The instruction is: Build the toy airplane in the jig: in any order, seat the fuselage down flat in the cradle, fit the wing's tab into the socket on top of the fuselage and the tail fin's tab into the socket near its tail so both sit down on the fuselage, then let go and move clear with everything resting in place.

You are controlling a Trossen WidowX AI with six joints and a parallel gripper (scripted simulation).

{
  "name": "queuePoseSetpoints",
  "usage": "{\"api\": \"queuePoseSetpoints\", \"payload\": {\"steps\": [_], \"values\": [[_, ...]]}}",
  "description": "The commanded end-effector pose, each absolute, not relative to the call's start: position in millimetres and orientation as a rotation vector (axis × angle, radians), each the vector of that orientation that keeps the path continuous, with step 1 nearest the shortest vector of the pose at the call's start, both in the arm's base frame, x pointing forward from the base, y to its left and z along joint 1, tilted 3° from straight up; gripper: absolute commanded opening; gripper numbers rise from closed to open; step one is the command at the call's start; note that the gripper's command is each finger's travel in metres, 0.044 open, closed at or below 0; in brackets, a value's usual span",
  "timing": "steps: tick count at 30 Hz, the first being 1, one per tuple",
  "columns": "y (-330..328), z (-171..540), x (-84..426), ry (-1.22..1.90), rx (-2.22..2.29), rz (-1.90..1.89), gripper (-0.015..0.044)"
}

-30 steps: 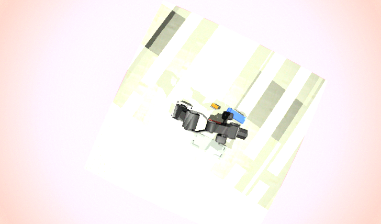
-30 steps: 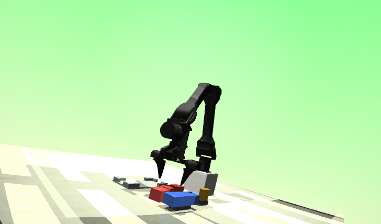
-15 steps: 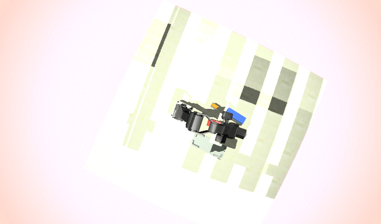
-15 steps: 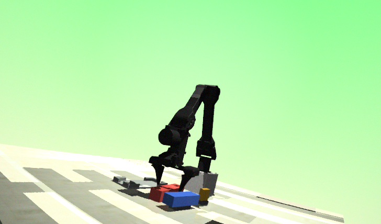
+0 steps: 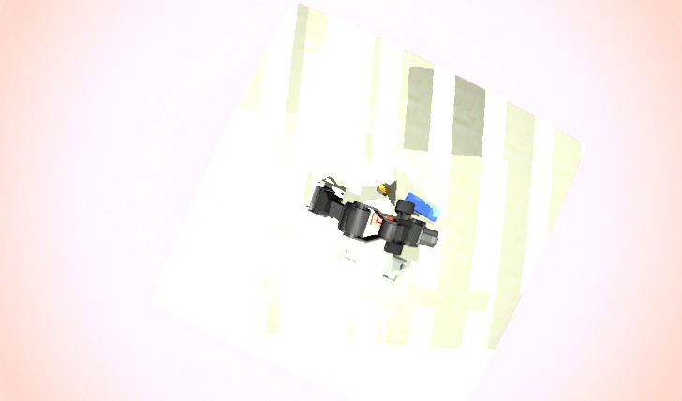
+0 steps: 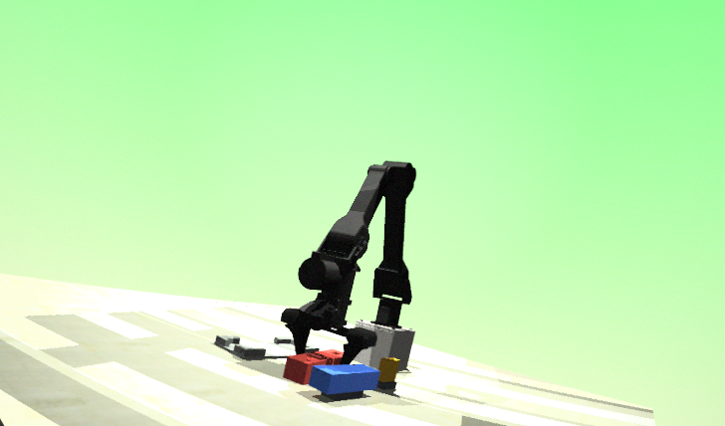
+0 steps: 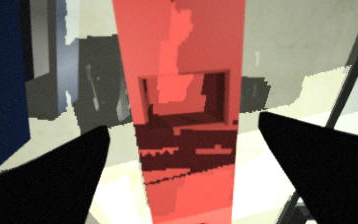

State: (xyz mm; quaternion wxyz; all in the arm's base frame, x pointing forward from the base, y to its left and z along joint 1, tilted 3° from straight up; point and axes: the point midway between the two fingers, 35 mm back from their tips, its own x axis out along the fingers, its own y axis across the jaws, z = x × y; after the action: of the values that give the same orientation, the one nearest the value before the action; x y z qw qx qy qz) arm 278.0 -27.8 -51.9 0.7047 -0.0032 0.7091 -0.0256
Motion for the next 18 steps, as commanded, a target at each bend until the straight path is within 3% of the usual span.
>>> {"api": "queuePoseSetpoints", "payload": {"steps": [1, 9, 16, 18], "values": [[-27.3, -55.0, 278.0, 1.575, -0.006, -0.051, 0.0414], [-27.3, -55.0, 278.0, 1.575, -0.006, -0.051, 0.0204], [-27.3, -55.0, 278.0, 1.575, -0.006, -0.051, 0.0157], [-27.3, -54.6, 278.1, 1.575, -0.006, -0.051, 0.0105]]}}
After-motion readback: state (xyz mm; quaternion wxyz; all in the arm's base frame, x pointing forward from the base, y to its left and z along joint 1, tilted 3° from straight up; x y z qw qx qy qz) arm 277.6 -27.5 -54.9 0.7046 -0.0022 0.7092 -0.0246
